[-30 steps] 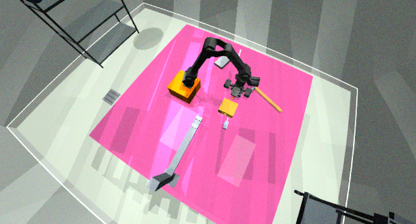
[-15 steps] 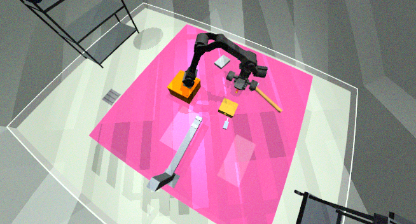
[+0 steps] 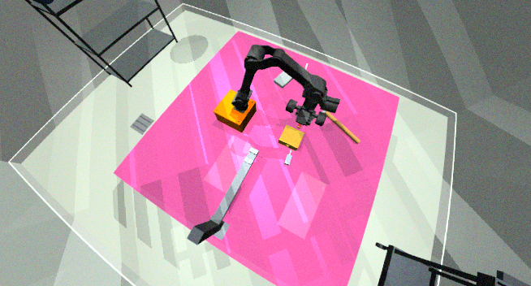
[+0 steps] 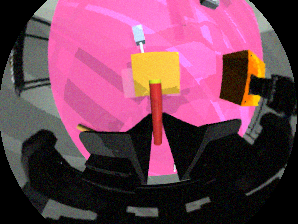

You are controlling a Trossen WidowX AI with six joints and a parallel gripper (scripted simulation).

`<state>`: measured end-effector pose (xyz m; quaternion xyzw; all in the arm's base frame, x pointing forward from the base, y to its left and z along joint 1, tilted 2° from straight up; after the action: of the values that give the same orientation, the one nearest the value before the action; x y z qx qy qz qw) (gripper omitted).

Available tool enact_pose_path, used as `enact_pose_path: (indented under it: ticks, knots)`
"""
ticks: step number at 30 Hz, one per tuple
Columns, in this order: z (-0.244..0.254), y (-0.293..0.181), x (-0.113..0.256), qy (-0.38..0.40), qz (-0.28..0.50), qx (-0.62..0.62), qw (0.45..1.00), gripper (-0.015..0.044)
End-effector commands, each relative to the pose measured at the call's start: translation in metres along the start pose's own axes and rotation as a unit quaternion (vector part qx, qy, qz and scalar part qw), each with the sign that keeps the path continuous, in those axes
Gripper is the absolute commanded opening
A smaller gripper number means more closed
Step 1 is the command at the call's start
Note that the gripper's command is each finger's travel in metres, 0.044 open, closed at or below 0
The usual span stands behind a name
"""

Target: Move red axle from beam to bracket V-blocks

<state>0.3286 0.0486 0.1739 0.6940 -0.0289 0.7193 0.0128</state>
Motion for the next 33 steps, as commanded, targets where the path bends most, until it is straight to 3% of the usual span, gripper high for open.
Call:
enact_pose_path:
  ticks: [1,33]
  knots:
    - [0.000,0.022,0.004,0.005,0.001,0.002,1.000,0.0000]
    - [-0.045,0.191,0.004,0.002,-0.008,0.001,1.000,0.0000]
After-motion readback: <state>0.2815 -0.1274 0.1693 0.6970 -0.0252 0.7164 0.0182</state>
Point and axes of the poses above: the point midway between the two fingers, 35 mm back from their tips, its own x axis back along the fingers, its own z axis across the jaws, y = z × x, the point moved 9 cm from there along x, back along the fingers, and after that the axes turned 3 degrees about -x, right-handed, at the moved point
